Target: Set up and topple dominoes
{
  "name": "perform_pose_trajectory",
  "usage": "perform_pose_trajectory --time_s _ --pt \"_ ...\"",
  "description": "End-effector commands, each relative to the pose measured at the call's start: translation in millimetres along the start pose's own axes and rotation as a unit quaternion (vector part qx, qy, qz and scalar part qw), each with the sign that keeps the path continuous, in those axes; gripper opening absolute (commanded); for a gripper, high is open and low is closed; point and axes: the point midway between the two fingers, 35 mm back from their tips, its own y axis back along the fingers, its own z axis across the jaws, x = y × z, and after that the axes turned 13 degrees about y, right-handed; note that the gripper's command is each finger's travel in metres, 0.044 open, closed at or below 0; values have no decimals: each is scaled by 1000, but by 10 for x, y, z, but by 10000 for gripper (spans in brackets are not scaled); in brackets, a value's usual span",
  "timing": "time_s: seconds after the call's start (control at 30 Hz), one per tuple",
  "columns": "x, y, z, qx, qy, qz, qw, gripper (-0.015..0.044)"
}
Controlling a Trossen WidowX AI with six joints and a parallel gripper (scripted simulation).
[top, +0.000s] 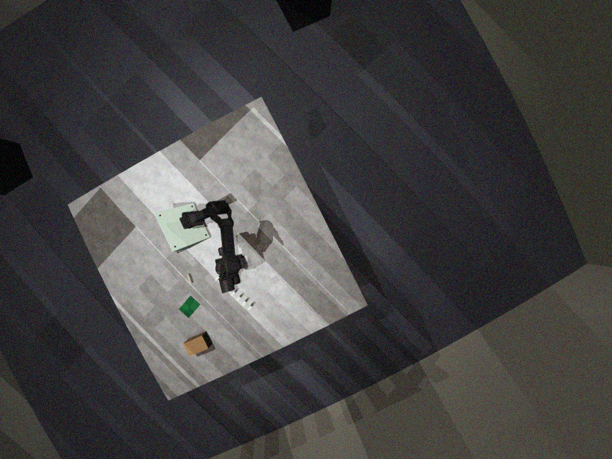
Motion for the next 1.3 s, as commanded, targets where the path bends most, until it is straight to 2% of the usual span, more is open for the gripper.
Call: perform_pose_trajectory --time_s 0.0,0.17,0.43,0.93,1.27 --pt "-68 57 10 -6 17 -29 999 440" --pt "-69 3 5 -6 17 -29 999 440" --pt "-113 -575 17 -5 17 -31 999 440" --pt "-135 -734 24 -5 17 -32 999 440" --pt "-135 -734 24 -5 17 -32 999 178"
